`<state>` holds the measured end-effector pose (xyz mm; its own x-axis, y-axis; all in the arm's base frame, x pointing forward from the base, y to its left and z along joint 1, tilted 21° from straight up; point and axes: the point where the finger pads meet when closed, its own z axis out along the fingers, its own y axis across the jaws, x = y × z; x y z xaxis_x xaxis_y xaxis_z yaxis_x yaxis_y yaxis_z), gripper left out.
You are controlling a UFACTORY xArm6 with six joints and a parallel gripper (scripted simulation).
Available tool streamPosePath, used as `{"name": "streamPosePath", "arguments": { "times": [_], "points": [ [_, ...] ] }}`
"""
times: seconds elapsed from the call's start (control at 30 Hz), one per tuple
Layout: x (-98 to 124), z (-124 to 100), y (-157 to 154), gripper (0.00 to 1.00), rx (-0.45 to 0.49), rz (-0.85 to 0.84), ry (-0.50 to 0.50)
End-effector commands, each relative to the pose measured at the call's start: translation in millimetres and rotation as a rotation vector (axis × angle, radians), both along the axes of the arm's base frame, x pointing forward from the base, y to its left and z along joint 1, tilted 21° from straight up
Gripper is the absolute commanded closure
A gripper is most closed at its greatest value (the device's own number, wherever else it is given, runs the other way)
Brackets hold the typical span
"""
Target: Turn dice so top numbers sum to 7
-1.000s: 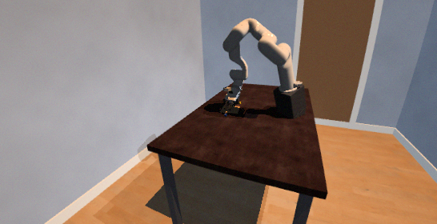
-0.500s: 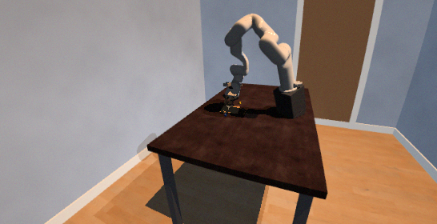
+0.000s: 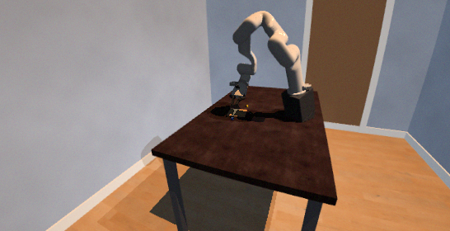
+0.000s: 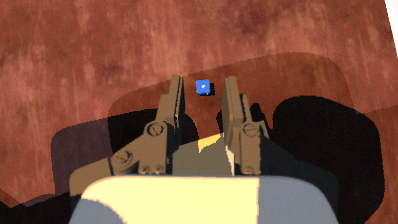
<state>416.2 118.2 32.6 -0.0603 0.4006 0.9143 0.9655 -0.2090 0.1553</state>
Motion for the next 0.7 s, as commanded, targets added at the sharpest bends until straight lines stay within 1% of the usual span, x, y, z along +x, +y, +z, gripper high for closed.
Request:
{"name": "streamPosePath", "arguments": {
  "times": [0.0,0.07,0.13,0.3,0.37,0.47,0.63,0.67],
  "points": [
    [1.4,4.1,3.2,0.69,-0.064,-0.008,0.011],
    [1.4,8.0,6.1,0.69,-0.13,-0.022,0.024],
    [1.4,11.3,10.8,0.69,-0.218,-0.033,0.045],
    [1.2,17.2,17.2,0.69,-0.349,-0.053,0.075],
    [1.2,17.2,17.2,0.69,-0.349,-0.053,0.075],
    [0.9,22.4,22.8,0.69,-0.466,-0.072,0.103],
    [1.1,27.6,28.1,0.69,-0.582,-0.092,0.127],
    [0.6,28.3,29.4,0.69,-0.617,-0.096,0.137]
  ]
}}
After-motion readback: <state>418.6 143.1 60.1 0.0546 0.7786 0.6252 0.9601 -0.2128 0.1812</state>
